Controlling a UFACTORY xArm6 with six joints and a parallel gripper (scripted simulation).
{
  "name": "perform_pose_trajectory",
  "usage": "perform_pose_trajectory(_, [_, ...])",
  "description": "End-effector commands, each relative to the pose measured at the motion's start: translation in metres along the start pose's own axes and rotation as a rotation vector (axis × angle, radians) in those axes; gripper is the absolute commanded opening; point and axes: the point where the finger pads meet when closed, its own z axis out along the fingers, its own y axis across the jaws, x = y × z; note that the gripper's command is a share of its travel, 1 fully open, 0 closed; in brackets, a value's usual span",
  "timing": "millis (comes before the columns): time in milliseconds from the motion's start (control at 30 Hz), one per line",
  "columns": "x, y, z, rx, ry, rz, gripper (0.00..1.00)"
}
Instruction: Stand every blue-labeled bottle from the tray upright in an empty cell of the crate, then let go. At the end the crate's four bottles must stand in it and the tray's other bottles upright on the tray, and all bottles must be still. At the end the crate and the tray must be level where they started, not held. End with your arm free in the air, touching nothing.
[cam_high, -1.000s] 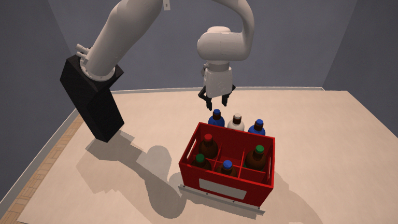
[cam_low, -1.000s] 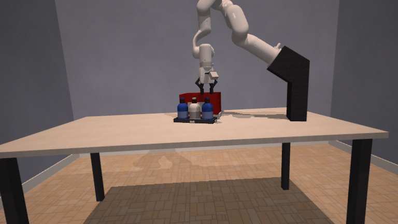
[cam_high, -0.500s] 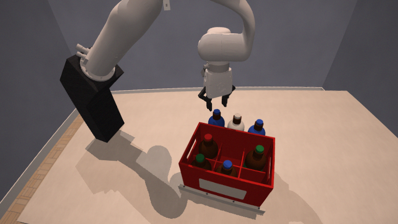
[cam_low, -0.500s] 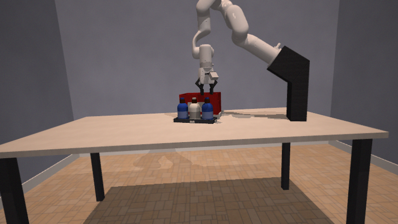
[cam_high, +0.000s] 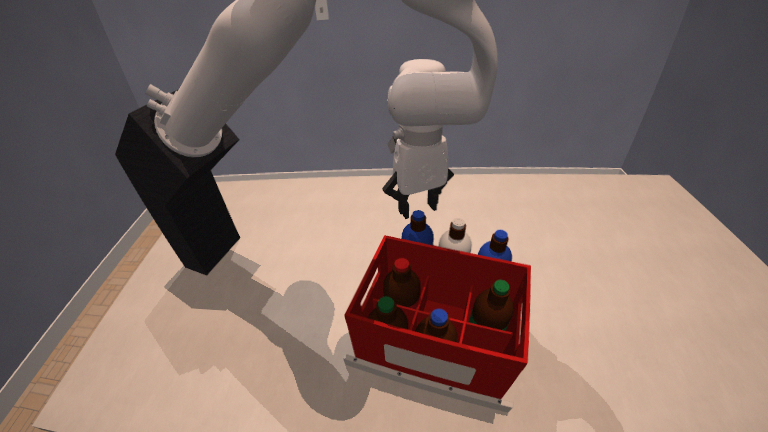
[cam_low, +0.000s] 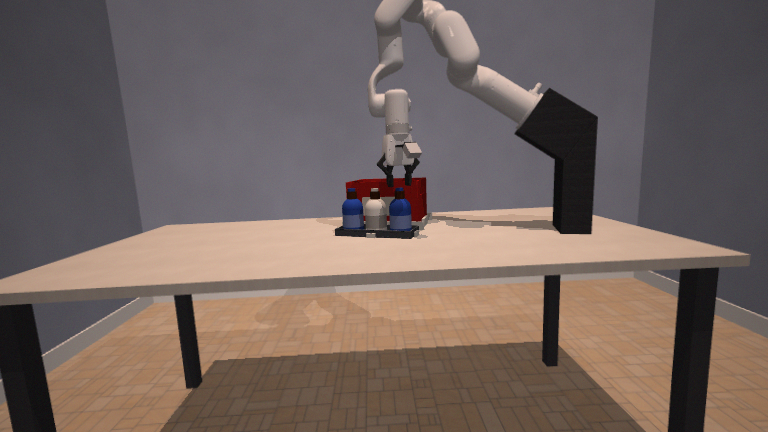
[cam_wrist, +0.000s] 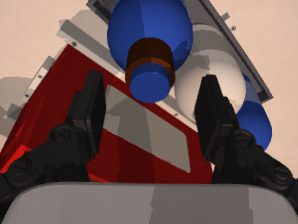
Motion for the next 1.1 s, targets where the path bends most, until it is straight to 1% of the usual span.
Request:
perform_pose_trajectory(0, [0.000, 0.001, 0.005, -0.003, 0.000, 0.000, 0.65])
perform_pose_trajectory(633, [0.000, 0.001, 0.024, -0.003, 0.000, 0.000, 0.65])
perform_pose_trajectory(1067, [0.000, 0.001, 0.027, -0.003, 0.000, 0.000, 0.65])
